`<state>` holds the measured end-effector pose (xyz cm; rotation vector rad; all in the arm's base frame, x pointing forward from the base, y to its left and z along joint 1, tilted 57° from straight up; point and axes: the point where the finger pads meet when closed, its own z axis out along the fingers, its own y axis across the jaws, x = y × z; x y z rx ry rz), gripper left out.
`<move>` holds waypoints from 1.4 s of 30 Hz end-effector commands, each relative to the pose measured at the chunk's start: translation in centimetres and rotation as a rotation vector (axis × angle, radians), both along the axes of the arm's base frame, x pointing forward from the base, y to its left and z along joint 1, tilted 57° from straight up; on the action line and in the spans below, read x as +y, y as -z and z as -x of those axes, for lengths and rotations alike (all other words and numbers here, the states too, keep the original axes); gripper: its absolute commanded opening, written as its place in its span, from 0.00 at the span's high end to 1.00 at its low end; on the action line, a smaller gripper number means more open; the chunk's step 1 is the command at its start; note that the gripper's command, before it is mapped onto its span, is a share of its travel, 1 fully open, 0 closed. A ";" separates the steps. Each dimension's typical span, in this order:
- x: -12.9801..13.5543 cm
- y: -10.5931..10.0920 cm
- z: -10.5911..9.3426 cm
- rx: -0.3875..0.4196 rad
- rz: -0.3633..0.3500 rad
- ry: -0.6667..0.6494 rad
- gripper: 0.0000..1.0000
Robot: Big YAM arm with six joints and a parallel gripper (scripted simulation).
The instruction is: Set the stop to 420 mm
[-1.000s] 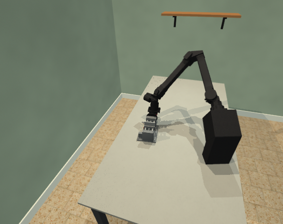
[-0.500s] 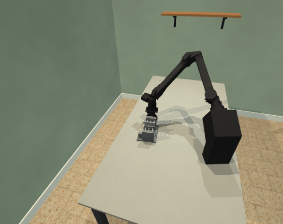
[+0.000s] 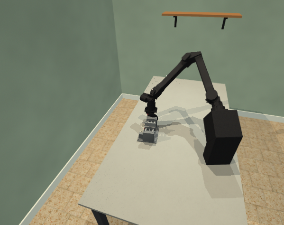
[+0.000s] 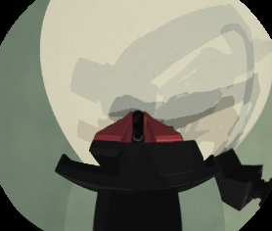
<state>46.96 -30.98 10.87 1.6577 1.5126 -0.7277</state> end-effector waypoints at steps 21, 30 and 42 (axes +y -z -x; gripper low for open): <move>2.4 -2.7 -3.2 -0.045 0.006 -0.032 0.94; 2.7 -3.2 -3.4 -0.049 0.009 -0.036 0.94; 3.5 -4.3 -3.4 -0.058 0.012 -0.030 0.94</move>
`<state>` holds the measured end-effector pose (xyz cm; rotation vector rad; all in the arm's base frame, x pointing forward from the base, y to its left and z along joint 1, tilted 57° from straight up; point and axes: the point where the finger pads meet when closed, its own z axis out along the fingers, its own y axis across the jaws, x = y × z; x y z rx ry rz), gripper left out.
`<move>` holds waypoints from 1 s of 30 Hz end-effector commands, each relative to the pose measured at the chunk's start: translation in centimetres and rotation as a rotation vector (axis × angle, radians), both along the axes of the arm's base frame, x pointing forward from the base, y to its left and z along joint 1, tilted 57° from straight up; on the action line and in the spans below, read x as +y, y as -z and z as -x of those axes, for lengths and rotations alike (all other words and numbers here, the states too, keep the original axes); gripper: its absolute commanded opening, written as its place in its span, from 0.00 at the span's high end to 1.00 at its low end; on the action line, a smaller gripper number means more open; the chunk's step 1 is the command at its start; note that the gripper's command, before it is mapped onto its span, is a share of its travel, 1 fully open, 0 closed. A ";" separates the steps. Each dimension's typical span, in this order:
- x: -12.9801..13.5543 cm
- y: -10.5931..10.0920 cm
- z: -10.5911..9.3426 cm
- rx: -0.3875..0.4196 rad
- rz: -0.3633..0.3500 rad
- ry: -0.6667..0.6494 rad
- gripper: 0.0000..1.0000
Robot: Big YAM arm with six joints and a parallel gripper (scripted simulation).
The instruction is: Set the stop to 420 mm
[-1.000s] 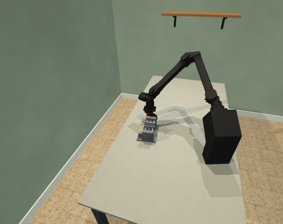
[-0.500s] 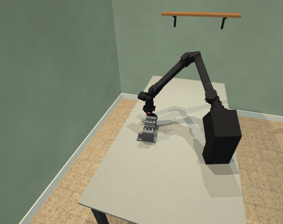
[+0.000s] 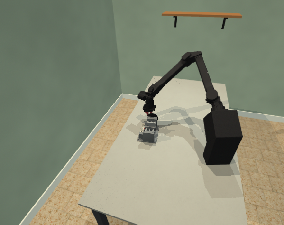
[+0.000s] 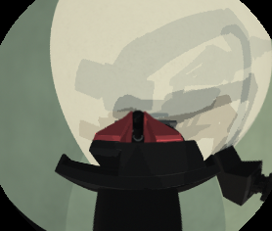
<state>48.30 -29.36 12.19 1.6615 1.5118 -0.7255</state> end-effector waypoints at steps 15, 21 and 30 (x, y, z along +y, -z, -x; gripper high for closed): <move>3.1 -3.6 -1.6 -0.054 0.014 -0.032 0.94; 3.4 -3.6 -1.5 -0.060 0.015 -0.034 0.94; 4.2 -3.1 -0.1 -0.030 0.008 -0.031 0.94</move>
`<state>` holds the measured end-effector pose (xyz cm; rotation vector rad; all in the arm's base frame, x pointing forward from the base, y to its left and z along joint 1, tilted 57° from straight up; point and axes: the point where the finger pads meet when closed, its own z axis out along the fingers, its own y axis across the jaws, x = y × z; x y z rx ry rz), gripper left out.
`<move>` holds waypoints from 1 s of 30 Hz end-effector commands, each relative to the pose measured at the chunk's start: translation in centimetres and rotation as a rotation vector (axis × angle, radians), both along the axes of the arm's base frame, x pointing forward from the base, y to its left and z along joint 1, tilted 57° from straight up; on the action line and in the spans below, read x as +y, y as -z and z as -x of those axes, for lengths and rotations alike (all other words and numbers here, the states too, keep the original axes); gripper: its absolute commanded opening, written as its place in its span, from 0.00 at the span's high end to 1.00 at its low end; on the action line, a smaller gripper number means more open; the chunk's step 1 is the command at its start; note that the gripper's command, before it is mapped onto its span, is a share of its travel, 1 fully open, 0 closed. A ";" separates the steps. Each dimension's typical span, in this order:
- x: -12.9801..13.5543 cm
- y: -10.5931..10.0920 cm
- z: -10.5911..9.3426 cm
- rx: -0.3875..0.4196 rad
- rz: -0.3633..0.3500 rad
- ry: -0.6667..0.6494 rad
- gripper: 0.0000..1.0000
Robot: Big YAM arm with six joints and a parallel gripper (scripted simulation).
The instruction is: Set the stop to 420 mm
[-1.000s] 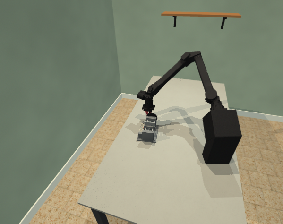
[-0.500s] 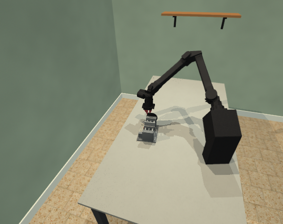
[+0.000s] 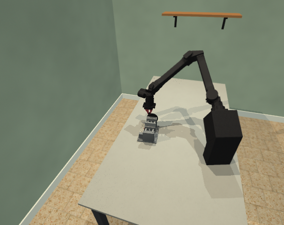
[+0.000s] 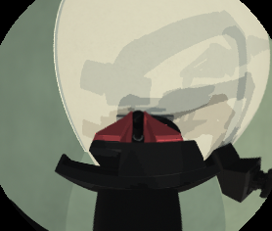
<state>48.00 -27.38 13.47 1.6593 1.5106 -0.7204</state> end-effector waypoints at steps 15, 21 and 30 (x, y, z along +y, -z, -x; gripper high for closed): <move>3.0 -2.1 0.6 -0.026 0.007 -0.028 0.94; 3.4 -2.2 1.7 -0.026 0.007 -0.028 0.94; 3.5 -2.2 2.1 -0.021 0.008 -0.031 0.94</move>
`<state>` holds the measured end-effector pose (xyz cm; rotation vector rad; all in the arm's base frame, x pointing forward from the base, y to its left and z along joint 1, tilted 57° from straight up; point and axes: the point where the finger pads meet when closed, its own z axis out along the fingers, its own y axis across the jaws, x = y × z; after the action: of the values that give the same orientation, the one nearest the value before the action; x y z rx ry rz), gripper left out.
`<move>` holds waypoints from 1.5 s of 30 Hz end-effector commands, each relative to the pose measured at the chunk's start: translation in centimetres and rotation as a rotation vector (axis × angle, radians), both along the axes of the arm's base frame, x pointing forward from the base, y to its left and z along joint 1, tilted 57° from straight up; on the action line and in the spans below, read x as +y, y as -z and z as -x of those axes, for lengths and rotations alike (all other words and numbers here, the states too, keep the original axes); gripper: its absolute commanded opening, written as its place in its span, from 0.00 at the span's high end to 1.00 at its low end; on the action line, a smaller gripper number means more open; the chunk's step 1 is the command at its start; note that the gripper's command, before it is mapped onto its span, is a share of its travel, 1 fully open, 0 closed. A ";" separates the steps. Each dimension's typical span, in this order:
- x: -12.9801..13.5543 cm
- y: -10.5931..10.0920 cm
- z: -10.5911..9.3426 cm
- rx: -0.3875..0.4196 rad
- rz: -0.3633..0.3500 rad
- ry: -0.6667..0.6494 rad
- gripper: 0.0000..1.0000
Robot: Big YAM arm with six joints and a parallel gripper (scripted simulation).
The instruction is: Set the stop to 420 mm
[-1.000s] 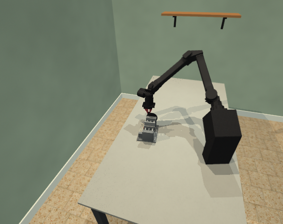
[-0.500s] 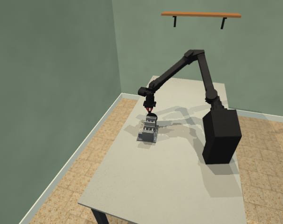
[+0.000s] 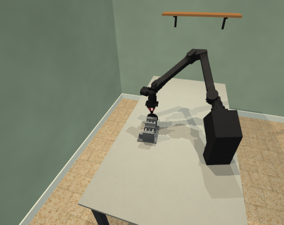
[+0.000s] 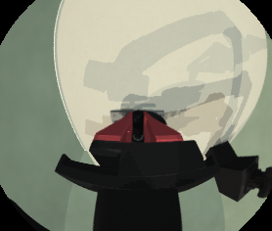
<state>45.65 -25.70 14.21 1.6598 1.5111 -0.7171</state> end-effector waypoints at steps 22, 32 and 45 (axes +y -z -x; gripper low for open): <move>-0.4 -0.8 3.2 -0.027 0.018 0.000 0.94; -0.1 -0.4 3.7 -0.015 0.012 -0.007 0.94; -1.4 0.4 4.9 -0.014 0.012 0.004 0.94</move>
<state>42.43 -26.27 13.27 1.6404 1.5148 -0.6829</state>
